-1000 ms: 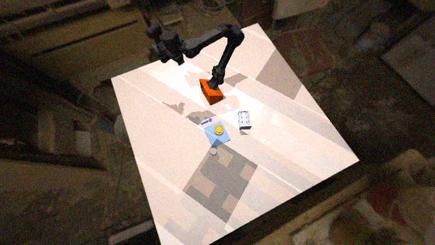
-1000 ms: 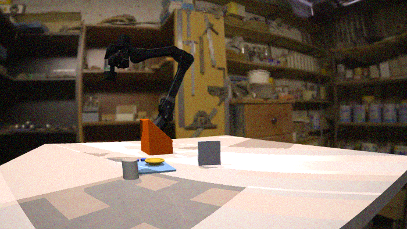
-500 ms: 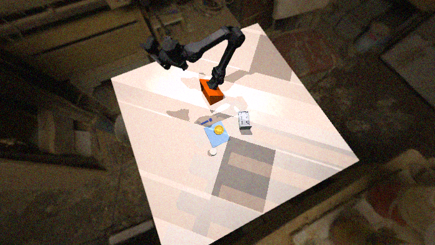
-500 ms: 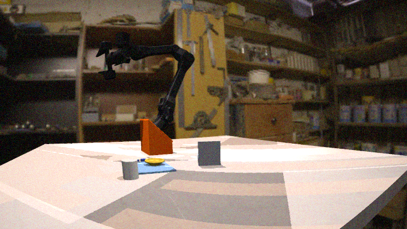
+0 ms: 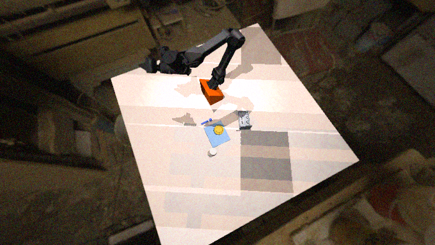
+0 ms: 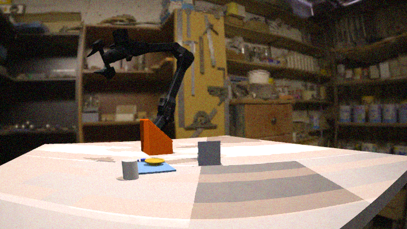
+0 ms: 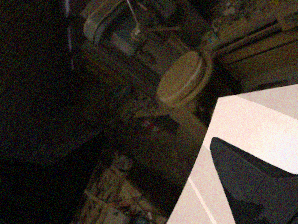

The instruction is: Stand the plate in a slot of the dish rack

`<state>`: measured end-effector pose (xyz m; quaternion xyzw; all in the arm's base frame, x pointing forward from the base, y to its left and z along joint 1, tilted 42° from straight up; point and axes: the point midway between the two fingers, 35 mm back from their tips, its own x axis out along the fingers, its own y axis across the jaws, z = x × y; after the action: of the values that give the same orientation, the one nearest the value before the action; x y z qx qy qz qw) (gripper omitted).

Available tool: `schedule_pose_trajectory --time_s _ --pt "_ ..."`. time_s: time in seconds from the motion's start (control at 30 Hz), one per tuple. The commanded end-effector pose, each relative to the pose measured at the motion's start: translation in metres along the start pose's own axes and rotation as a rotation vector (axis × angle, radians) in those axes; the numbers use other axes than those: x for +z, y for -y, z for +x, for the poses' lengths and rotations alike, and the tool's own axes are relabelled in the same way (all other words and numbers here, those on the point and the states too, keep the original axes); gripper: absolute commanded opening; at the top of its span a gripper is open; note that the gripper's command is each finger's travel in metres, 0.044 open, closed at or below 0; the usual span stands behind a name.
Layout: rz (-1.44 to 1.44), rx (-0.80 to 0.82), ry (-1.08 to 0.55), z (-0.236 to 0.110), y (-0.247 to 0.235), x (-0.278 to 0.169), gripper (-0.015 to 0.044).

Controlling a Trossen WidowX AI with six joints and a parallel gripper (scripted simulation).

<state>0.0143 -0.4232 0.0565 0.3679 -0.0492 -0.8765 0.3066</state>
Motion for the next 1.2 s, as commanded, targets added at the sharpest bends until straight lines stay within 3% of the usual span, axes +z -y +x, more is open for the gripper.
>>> schedule_pose_trajectory --time_s 0.0,1.17 --pt "-0.113 0.016 -0.061 -0.006 -0.007 -0.017 0.0400" --pt "-1.158 0.238 -0.599 -0.096 -0.003 -0.163 0.0400"
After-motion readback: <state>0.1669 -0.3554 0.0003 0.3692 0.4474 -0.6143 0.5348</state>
